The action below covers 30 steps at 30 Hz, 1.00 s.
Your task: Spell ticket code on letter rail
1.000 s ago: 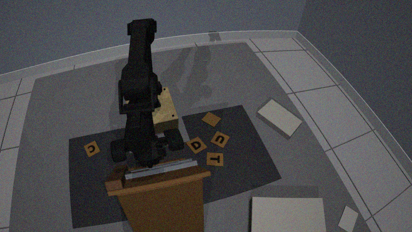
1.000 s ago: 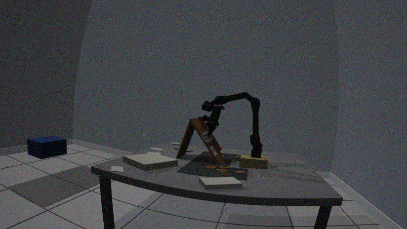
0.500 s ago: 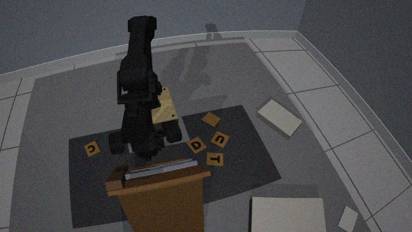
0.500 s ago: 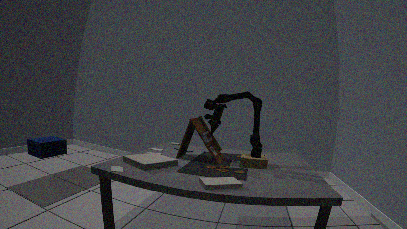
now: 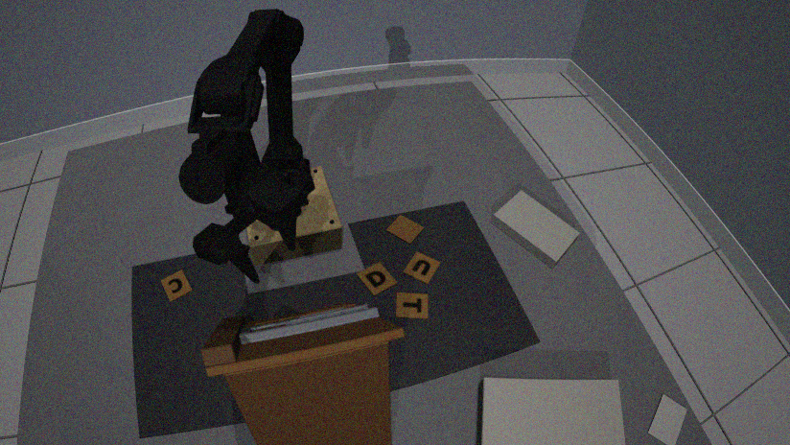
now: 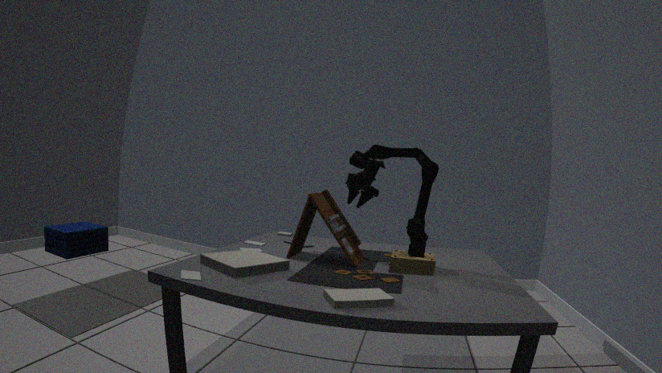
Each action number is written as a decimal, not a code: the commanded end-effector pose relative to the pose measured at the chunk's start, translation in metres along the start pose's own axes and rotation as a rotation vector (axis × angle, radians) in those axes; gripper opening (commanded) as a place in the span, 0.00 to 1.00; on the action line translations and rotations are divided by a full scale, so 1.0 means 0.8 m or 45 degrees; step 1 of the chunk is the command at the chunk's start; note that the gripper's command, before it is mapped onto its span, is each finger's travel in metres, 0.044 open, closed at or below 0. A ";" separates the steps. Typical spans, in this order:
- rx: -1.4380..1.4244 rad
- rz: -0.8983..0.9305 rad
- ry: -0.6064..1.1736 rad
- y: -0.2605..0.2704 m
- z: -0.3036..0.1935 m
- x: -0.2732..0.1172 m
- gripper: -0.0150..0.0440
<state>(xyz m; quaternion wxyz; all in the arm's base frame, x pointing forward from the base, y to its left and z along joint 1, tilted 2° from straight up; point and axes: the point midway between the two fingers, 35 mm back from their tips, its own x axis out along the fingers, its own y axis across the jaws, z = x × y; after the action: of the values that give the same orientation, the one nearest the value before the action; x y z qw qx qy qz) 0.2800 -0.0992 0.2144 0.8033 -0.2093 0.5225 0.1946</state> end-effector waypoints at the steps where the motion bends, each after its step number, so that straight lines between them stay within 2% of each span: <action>1: -0.858 -0.129 -0.262 0.031 -0.003 -0.076 1.00; 7: -1.237 -0.258 -0.337 0.048 -0.003 -0.107 1.00; 30: -1.241 -0.260 -0.337 0.048 -0.003 -0.107 1.00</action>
<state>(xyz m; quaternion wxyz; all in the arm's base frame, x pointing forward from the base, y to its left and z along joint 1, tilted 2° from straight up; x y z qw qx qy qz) 0.2256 -0.0768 0.2866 0.6876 -0.5812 0.2449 0.3598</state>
